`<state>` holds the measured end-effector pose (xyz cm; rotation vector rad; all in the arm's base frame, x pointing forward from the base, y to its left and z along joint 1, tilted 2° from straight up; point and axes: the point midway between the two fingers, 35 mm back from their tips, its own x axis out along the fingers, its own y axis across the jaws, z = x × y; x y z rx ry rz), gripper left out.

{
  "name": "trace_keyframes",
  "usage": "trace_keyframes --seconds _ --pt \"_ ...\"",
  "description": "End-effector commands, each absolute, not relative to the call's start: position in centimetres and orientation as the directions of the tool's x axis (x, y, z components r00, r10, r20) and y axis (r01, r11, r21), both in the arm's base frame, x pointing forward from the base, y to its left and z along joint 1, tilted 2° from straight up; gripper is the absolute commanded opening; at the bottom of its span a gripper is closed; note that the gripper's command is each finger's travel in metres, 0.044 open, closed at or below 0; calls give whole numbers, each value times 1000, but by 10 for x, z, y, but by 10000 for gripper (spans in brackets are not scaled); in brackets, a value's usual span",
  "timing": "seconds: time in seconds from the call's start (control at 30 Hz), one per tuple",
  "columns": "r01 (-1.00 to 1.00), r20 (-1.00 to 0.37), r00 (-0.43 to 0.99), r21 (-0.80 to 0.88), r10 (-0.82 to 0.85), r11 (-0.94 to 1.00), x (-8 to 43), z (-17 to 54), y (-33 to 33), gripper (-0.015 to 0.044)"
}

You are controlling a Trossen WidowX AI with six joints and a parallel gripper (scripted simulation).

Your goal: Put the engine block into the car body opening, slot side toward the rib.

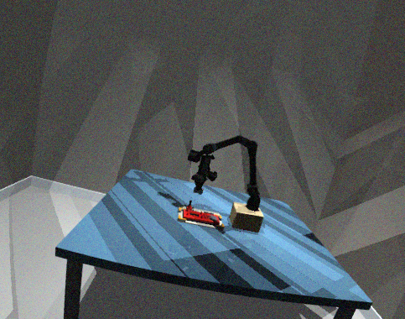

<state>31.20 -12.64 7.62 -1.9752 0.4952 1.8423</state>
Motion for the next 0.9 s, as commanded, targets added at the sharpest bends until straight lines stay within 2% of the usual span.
trace_keyframes --seconds 0.0,0.87 --pt "-481 -998 66 -39 8 -876 318 70 -115 0" --pt "-297 -998 66 -33 14 -954 340 42 -39 0"
